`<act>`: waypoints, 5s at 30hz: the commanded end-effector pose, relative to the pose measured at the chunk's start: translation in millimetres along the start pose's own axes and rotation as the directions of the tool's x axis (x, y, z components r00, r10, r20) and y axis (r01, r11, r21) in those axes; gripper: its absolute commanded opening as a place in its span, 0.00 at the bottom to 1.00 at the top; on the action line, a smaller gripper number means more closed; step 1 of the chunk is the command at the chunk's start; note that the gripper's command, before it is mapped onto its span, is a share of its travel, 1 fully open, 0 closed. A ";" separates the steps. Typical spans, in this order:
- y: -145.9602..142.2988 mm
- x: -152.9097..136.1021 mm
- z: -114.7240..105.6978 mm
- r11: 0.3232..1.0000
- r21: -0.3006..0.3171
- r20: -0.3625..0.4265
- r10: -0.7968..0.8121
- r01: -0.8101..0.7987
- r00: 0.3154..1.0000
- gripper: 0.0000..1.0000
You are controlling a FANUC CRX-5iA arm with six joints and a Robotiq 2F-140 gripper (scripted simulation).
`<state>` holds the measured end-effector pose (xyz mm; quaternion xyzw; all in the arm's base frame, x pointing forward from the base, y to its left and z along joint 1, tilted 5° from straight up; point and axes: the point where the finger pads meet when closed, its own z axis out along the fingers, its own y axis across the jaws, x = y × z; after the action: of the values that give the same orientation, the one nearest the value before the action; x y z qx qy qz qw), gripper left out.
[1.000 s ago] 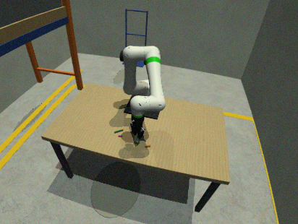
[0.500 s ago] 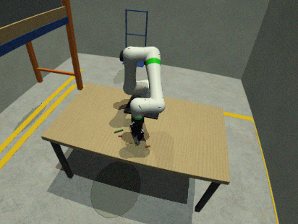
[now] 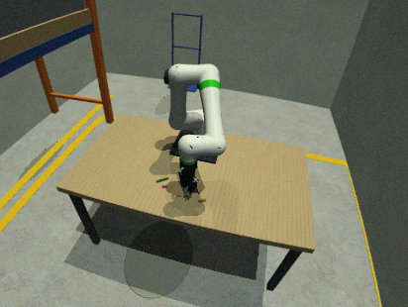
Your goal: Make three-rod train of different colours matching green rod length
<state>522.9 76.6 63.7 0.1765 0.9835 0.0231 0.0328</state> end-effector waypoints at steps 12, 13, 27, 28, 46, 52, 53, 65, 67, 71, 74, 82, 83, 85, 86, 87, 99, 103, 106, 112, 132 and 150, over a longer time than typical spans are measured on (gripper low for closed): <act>0.1 -0.2 -0.2 1.000 0.000 0.000 0.000 0.000 1.000 0.15; 0.1 -0.2 -0.2 1.000 0.000 0.000 0.000 0.000 1.000 0.15; 0.1 -0.2 -0.2 1.000 0.000 0.000 0.000 0.000 1.000 0.15; 0.1 -0.2 -0.2 1.000 0.000 0.000 0.000 0.000 1.000 0.15; 0.1 -0.2 7.2 1.000 0.000 0.000 0.000 0.000 1.000 0.15; 0.1 -0.2 12.3 1.000 0.000 0.000 0.000 0.000 1.000 0.15; 0.1 -0.2 12.3 1.000 0.000 0.000 0.000 0.000 1.000 0.15; 0.1 -0.2 16.7 1.000 0.000 0.000 0.000 0.000 1.000 0.15; 0.1 -0.2 16.7 1.000 0.000 0.000 0.000 0.000 1.000 0.15; 0.1 -0.2 16.7 1.000 0.000 0.000 0.000 0.000 1.000 0.15; 0.1 -0.2 16.7 1.000 0.000 0.000 0.000 0.000 1.000 0.15; 0.1 -0.2 16.7 1.000 0.000 0.000 0.000 0.000 1.000 0.15; 0.1 -0.2 16.7 1.000 0.000 0.000 0.000 0.000 1.000 0.15; 0.1 -0.2 16.7 1.000 0.000 0.000 0.000 0.000 1.000 0.15; 0.1 -0.2 16.7 1.000 0.000 0.000 0.000 0.000 1.000 0.15; 0.1 -0.2 16.7 1.000 0.000 0.000 0.000 0.000 1.000 0.15; 0.1 -0.2 16.7 1.000 0.000 0.000 0.000 0.000 1.000 0.03; 0.1 -0.2 16.7 1.000 0.000 0.000 0.000 0.000 1.000 0.03; 0.1 -0.2 16.7 1.000 0.000 0.000 0.000 0.000 1.000 0.03; 0.1 -0.2 16.7 1.000 0.000 0.000 0.000 0.000 1.000 0.03; 0.1 -0.2 16.7 1.000 0.000 0.000 0.000 0.000 1.000 0.03; 0.1 -0.1 -62.4 1.000 0.000 0.000 0.000 0.000 1.000 0.03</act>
<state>520.4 75.2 100.6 0.1765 0.9835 0.0232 0.0336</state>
